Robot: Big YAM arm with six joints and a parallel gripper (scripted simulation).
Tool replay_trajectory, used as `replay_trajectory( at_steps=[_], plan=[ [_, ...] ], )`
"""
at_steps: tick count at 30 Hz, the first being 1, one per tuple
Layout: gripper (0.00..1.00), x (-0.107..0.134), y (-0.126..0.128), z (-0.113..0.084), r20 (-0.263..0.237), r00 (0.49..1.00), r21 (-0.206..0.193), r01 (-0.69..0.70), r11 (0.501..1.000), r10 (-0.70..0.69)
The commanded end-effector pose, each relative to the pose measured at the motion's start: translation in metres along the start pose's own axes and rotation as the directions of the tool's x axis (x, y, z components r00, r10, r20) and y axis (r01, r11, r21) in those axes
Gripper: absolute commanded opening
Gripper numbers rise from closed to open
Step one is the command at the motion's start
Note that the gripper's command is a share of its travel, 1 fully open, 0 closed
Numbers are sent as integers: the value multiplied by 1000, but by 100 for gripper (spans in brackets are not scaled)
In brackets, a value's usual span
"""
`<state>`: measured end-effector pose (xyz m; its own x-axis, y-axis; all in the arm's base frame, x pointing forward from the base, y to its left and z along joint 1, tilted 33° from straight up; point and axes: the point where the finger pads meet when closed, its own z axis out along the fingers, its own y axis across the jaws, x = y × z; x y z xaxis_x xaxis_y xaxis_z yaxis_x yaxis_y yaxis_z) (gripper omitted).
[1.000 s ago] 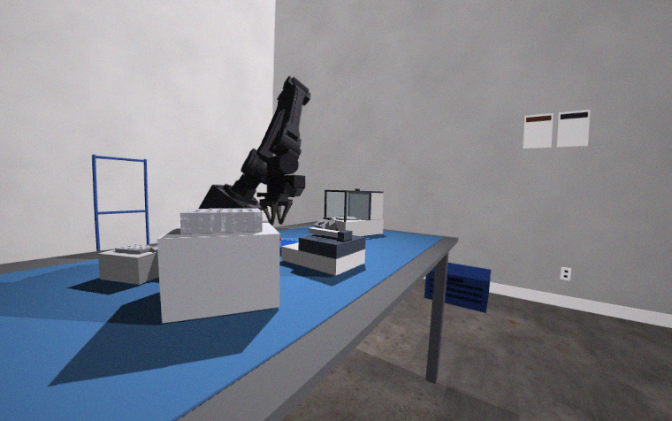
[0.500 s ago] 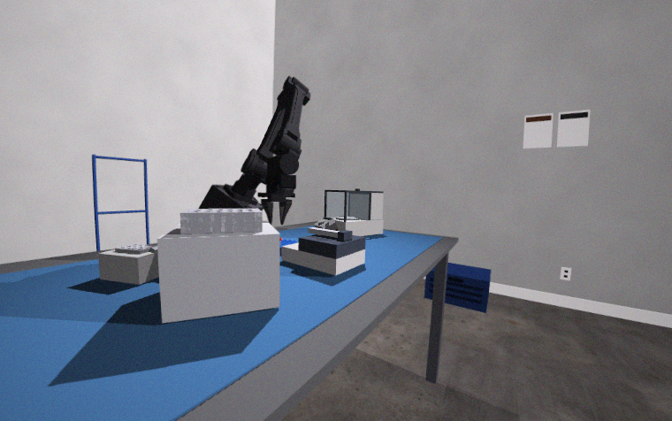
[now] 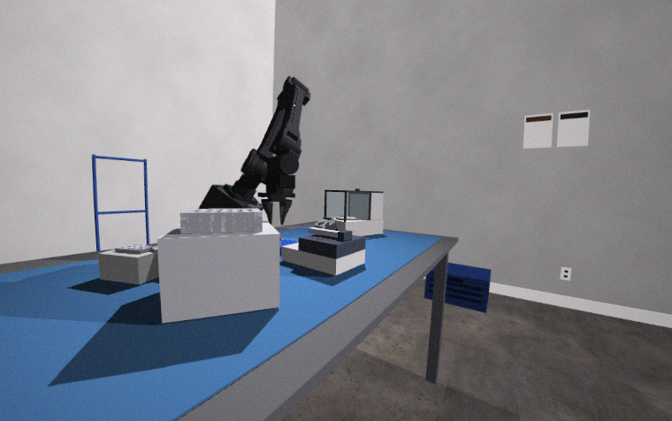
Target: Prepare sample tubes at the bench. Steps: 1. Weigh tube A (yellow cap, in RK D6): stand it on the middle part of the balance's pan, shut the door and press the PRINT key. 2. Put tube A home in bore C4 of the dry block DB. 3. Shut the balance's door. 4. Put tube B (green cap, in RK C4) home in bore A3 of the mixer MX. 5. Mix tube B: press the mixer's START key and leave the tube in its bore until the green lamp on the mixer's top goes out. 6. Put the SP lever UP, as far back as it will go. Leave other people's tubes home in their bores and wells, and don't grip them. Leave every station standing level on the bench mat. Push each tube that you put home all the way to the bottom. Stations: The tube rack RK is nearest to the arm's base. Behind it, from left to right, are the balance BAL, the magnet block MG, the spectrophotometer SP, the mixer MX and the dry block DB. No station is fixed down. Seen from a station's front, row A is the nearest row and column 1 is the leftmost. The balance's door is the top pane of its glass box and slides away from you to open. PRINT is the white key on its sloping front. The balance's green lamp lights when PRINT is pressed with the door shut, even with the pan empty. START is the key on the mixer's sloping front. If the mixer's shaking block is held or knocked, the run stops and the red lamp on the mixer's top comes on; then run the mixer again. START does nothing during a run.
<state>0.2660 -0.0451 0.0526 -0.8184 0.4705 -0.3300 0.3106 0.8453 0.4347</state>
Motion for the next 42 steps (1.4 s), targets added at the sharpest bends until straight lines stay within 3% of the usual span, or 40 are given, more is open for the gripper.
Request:
replay_trajectory(
  at_steps=[1,20,23,29,30,33,42],
  plan=[
    [36,-9,2,-4,15,1000,0,-7,1000,7],
    [36,-9,2,-4,15,1000,0,-7,1000,7],
    [36,1,1,8,-8,1000,1,-16,1000,16],
    [36,2,1,15,-8,1000,1,-16,1000,16],
    [36,-9,4,14,9,1000,-2,-8,1000,8],
    [36,2,1,22,-8,1000,1,-16,1000,16],
    [36,3,1,37,-9,1000,1,-16,1000,16]
  ],
)
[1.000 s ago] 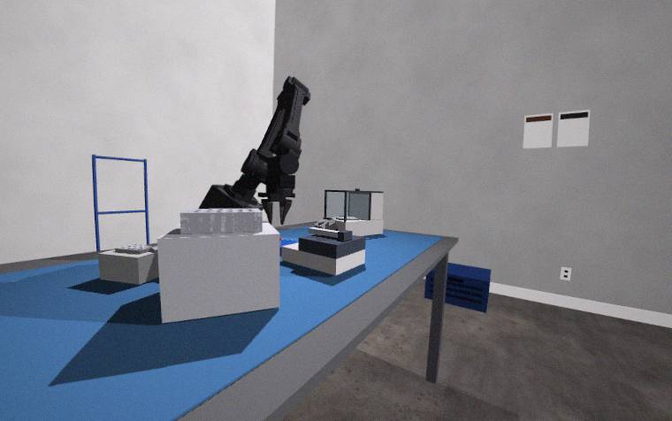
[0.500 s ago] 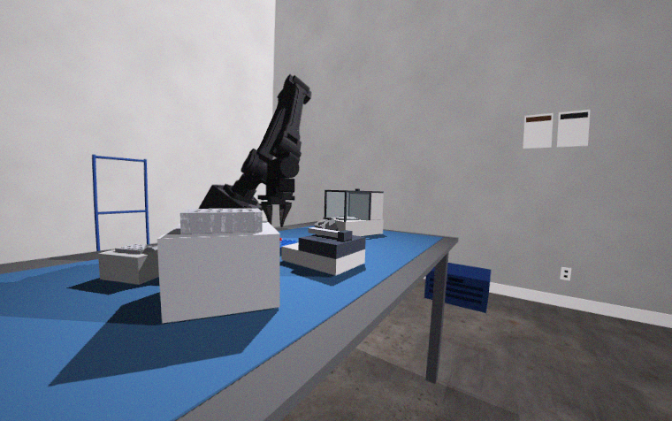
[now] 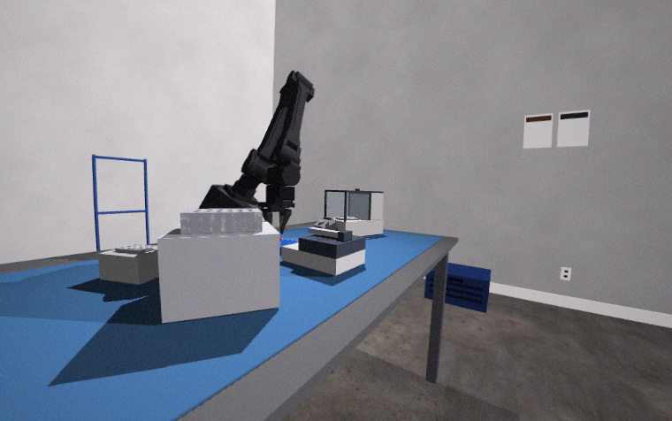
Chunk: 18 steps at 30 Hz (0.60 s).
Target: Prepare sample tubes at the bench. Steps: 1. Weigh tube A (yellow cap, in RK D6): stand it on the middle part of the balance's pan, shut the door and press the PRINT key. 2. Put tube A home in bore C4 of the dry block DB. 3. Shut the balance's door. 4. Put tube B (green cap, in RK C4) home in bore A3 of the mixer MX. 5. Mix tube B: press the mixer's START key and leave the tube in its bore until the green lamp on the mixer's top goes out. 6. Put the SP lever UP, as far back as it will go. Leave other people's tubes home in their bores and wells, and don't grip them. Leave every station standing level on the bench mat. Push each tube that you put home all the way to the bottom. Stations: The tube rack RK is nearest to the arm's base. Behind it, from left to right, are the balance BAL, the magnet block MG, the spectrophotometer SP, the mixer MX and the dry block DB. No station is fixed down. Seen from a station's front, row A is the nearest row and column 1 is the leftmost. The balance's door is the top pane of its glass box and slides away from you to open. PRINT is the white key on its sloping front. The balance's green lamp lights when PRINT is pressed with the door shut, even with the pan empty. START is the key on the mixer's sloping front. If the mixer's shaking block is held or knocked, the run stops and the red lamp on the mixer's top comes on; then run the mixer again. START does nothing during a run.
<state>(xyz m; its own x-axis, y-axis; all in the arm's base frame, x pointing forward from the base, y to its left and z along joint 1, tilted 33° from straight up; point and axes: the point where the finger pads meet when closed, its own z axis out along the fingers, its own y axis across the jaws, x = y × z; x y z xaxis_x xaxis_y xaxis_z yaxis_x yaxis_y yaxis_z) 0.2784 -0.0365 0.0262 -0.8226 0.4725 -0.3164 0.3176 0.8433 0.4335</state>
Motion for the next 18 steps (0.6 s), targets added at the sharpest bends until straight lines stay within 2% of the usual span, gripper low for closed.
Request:
replay_trajectory(
  at_steps=[1,4,5,8,18],
  plan=[
    [36,0,2,8,4,1000,-3,-10,1000,10],
    [36,0,2,10,4,1000,-3,-10,1000,10],
    [36,-11,5,9,21,1000,-7,-2,1000,3],
    [36,-18,6,5,40,999,-8,1,1000,-1],
    [36,-17,6,5,38,999,-8,0,1000,0]
  ],
)
